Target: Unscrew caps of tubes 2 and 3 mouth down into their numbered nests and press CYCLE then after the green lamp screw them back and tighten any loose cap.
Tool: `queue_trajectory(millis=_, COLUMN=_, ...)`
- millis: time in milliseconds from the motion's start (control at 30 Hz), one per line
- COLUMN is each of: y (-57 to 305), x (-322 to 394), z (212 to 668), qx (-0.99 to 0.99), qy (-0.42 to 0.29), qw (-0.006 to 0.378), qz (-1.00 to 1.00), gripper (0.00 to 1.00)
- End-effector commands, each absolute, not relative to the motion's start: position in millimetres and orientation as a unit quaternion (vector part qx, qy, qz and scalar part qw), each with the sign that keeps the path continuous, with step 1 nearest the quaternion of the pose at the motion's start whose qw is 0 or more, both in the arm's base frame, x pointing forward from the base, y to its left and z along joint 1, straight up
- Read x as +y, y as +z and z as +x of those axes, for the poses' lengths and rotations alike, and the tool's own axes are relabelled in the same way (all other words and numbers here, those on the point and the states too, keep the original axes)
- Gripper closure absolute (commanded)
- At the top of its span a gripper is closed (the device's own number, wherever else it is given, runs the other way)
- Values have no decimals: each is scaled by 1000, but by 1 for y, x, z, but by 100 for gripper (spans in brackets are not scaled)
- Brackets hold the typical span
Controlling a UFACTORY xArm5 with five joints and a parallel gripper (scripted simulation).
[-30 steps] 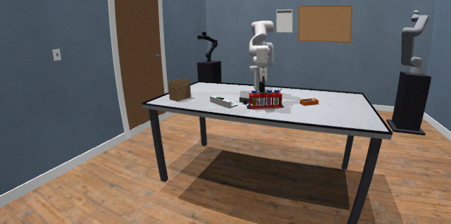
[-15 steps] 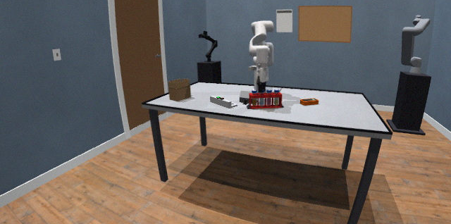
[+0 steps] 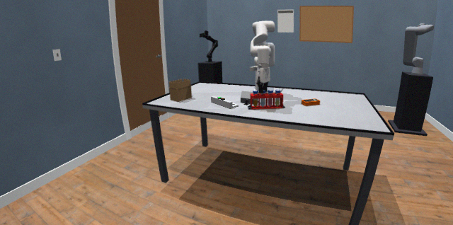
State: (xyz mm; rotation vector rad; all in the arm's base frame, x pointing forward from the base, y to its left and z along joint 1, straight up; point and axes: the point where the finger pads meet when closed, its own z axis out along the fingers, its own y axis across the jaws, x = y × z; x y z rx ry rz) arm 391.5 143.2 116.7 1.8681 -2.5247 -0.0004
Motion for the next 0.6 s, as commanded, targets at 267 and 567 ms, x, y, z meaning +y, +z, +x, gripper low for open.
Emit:
queue_trajectory(millis=267, y=119, x=144, z=393, qx=-675, qy=1, qw=-2, qz=738, gripper=54)
queue_trajectory(millis=567, y=119, x=144, z=393, qx=-506, qy=1, qw=-2, qz=863, gripper=54)
